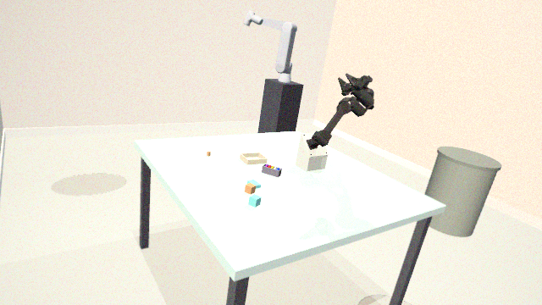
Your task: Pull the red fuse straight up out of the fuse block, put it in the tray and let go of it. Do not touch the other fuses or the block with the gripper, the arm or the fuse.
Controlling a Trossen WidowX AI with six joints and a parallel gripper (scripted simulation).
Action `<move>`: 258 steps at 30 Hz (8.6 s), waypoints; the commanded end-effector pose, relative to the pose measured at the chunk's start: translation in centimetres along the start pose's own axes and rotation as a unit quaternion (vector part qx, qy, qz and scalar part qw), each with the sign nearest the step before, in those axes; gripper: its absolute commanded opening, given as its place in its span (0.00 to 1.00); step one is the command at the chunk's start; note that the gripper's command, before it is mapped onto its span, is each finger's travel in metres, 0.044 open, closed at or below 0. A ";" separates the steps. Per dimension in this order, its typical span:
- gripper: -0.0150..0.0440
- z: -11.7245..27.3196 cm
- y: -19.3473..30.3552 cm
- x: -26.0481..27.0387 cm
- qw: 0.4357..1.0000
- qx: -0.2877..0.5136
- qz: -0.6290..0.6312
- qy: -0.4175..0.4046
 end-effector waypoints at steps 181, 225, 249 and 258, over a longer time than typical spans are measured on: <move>0.25 -6.4 46.5 -28.1 0.307 0.830 0.369 -0.285; 0.25 -7.5 44.9 -27.2 0.308 0.830 0.367 -0.285; 0.25 -10.1 43.1 -27.5 0.308 0.829 0.371 -0.283; 0.25 -13.3 42.7 -31.2 0.309 0.828 0.375 -0.280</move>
Point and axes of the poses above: the point midway between the two fingers, 35 mm back from their tips, its own z axis back along the fingers, its own x axis across the jaws, y = z × x, the point moved 4 cm from there along z, back along the fingers, and after that the axes turned 3 degrees about -z, right-handed, at the moved point
